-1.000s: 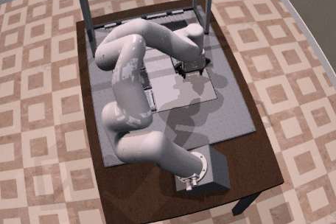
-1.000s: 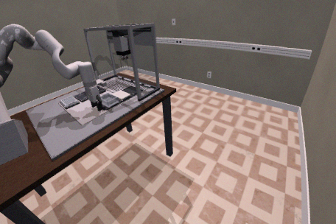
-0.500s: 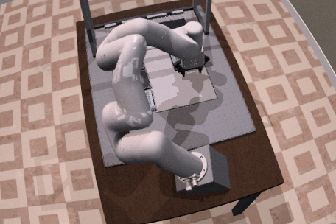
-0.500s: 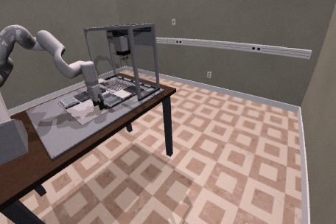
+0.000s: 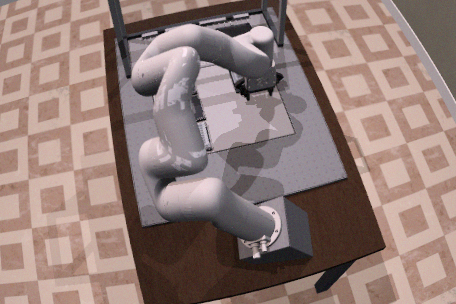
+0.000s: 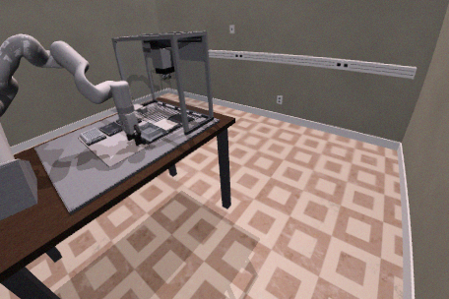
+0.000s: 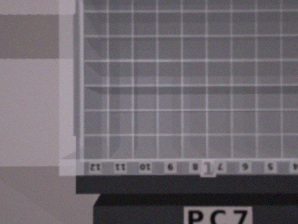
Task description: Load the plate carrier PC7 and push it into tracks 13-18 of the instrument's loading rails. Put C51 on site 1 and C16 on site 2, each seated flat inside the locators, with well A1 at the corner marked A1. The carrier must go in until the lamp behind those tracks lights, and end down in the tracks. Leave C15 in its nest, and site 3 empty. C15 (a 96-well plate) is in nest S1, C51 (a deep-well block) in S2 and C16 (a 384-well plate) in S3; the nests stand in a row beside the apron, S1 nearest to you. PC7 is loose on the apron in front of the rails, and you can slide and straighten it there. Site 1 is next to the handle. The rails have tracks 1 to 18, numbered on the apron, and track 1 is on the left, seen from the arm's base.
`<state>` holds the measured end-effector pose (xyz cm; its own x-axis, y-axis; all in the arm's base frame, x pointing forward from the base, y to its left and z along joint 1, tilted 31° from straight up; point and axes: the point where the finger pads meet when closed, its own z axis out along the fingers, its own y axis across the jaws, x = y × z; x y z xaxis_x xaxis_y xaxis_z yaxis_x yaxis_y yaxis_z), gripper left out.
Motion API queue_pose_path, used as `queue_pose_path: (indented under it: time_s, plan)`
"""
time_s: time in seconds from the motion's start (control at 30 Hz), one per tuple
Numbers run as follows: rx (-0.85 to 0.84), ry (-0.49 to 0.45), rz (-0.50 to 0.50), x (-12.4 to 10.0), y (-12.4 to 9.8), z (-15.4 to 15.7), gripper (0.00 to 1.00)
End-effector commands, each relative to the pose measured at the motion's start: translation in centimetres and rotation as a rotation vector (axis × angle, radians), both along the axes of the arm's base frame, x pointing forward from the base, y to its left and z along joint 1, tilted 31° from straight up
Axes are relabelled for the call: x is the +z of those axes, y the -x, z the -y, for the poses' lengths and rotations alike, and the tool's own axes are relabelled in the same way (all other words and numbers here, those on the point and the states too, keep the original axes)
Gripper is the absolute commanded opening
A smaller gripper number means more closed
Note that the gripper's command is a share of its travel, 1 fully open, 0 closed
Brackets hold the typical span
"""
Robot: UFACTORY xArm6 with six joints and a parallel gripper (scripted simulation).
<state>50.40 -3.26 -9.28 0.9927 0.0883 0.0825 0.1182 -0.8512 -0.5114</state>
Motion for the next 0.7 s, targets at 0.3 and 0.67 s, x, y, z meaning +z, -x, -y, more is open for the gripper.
queue_pose_path:
  time_s: [0.3,0.67]
  plan:
    - [-0.001,0.001,0.005,0.3,-1.5,0.0,0.82]
    - [-0.001,0.001,0.005,0.3,-2.3,-0.1,0.82]
